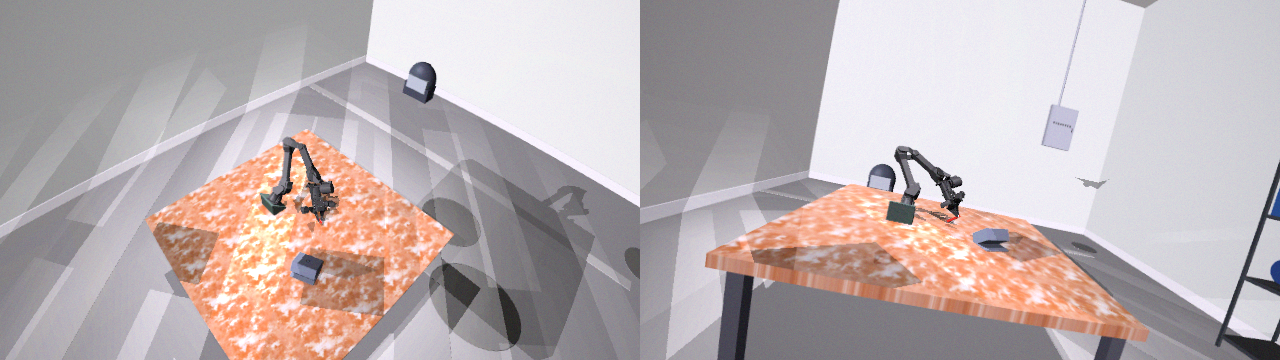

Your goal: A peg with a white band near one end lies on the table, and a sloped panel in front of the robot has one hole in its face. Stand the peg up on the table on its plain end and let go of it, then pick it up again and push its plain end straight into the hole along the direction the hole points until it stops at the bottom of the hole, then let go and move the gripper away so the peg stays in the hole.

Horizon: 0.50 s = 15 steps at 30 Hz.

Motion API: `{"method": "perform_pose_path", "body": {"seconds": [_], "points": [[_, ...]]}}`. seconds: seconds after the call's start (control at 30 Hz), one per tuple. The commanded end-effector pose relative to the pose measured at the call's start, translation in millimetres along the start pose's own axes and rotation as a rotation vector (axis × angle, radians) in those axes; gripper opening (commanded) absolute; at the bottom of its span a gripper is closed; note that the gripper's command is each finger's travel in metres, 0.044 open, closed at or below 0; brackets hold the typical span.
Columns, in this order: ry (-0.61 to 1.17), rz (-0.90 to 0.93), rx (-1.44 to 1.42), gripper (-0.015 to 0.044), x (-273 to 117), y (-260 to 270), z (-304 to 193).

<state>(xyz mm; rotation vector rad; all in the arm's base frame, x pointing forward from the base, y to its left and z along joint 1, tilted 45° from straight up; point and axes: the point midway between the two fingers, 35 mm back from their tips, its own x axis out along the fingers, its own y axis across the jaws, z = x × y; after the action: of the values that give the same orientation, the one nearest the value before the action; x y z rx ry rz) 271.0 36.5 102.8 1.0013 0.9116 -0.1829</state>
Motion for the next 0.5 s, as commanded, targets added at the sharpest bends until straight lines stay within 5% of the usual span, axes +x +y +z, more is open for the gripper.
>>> {"method": "perform_pose_path", "body": {"seconds": [0.0,0.47], "points": [[-0.034,-0.001,0.003,0.0049,-2.1,-1.8,-2.0],[-0.155,-0.001,0.004,0.0049,-10.2,-1.6,-7.3]]}}
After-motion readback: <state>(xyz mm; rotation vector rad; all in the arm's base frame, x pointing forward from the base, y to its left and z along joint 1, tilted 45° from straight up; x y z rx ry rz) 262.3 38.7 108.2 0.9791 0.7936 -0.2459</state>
